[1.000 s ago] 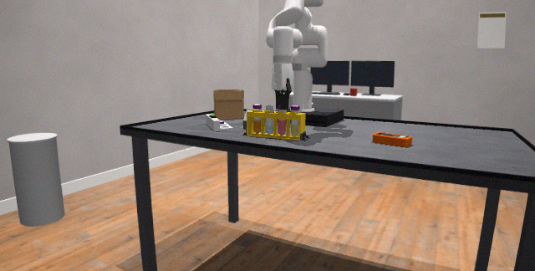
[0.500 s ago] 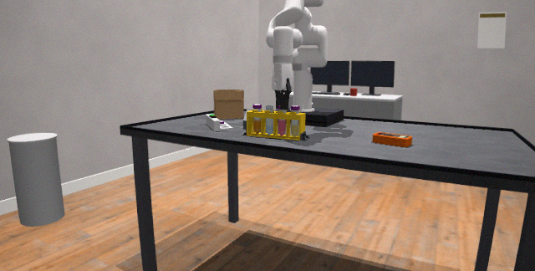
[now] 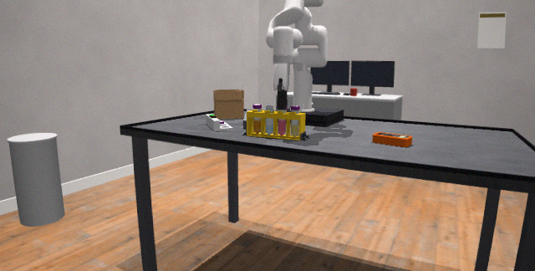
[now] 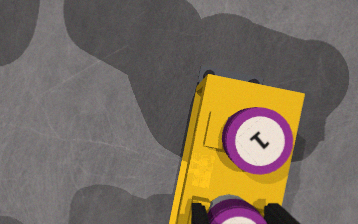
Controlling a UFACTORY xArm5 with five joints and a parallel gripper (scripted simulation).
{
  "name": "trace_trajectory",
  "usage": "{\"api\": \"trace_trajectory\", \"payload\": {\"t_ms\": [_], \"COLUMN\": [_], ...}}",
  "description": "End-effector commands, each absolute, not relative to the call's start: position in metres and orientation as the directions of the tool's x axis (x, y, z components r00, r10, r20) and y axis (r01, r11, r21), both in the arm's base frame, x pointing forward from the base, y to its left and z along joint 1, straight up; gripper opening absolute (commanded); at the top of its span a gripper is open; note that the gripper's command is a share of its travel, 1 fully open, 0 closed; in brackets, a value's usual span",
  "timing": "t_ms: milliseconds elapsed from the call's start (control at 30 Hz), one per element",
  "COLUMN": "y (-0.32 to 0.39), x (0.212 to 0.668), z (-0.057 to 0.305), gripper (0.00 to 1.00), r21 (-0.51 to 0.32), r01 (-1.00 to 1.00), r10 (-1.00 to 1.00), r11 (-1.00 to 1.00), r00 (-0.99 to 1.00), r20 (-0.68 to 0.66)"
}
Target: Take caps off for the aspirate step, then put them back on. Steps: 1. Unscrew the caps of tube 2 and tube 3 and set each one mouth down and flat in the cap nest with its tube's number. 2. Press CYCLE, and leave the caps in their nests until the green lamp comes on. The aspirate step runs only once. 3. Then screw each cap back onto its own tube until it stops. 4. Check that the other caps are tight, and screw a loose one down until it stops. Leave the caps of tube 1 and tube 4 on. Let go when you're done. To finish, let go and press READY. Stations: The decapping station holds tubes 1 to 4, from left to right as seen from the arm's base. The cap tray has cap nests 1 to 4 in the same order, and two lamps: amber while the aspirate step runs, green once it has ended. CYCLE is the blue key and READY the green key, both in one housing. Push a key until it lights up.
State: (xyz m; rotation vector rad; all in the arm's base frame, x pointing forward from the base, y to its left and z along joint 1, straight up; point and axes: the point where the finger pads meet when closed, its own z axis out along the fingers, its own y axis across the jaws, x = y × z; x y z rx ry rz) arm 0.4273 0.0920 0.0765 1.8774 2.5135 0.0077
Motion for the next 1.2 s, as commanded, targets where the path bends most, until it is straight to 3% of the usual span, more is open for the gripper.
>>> {"api": "trace_trajectory", "payload": {"t_ms": [0, 300, 567, 833, 867, 1167], "y": [0.0923, 0.0923, 0.0923, 0.0923, 0.0923, 0.0923], "x": [0.4286, 0.4286, 0.4286, 0.4286, 0.4286, 0.4286], "z": [0.0775, 0.0772, 0.0768, 0.0768, 0.0768, 0.0768], "gripper": [0.00, 0.00, 0.00, 0.00, 0.46, 0.46], "r21": [0.010, 0.008, 0.003, 0.003, 0.003, 0.003], "r01": [0.997, 0.964, 0.784, 0.770, 0.770, 0.770], "r10": [0.997, 0.964, 0.784, 0.770, 0.770, 0.770], "r11": [0.079, -0.267, -0.621, -0.638, -0.638, -0.638], "r00": [-0.079, 0.267, 0.621, 0.637, 0.637, 0.637], "r20": [0.006, 0.009, 0.011, 0.011, 0.011, 0.011]}}
